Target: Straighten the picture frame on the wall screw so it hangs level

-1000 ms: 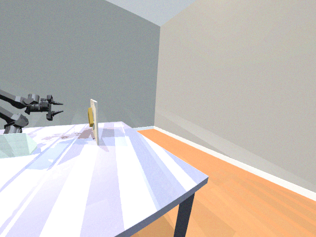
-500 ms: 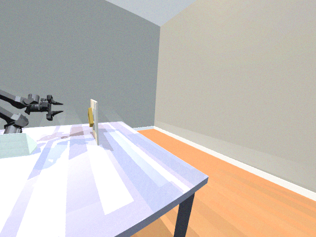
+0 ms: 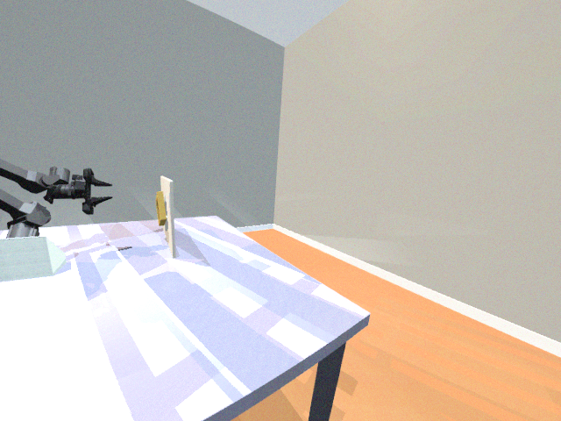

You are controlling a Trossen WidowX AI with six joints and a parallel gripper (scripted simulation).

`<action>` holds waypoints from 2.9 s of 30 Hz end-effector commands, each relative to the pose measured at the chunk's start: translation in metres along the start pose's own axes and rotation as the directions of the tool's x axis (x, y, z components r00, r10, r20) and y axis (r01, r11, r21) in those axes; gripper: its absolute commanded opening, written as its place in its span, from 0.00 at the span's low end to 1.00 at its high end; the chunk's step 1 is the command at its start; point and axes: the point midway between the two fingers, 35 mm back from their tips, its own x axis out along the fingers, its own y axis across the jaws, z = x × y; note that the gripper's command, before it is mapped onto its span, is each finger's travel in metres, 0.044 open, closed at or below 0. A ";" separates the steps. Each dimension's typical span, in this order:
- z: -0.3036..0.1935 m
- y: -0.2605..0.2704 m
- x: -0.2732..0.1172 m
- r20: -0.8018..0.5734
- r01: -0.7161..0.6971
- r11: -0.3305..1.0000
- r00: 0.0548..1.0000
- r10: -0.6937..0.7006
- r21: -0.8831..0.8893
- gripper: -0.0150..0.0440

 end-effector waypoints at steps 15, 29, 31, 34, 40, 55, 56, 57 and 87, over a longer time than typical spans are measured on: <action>0.001 0.000 0.000 0.006 -0.002 1.000 1.000 0.002 0.005 0.69; -0.003 -0.001 0.004 0.000 -0.001 1.000 1.000 0.001 0.000 0.69; -0.010 -0.004 0.014 0.000 -0.003 1.000 1.000 0.003 0.001 0.69; -0.018 -0.012 0.032 0.001 -0.005 1.000 1.000 0.005 0.001 0.69; -0.022 -0.031 0.070 0.004 -0.006 1.000 1.000 0.006 0.003 0.69; -0.022 -0.034 0.074 0.004 -0.006 1.000 1.000 0.006 0.003 0.69; -0.022 -0.034 0.074 0.004 -0.006 1.000 1.000 0.006 0.003 0.69; -0.022 -0.034 0.074 0.004 -0.006 1.000 1.000 0.006 0.003 0.69; -0.022 -0.033 0.154 0.002 -0.010 1.000 1.000 0.010 0.001 0.69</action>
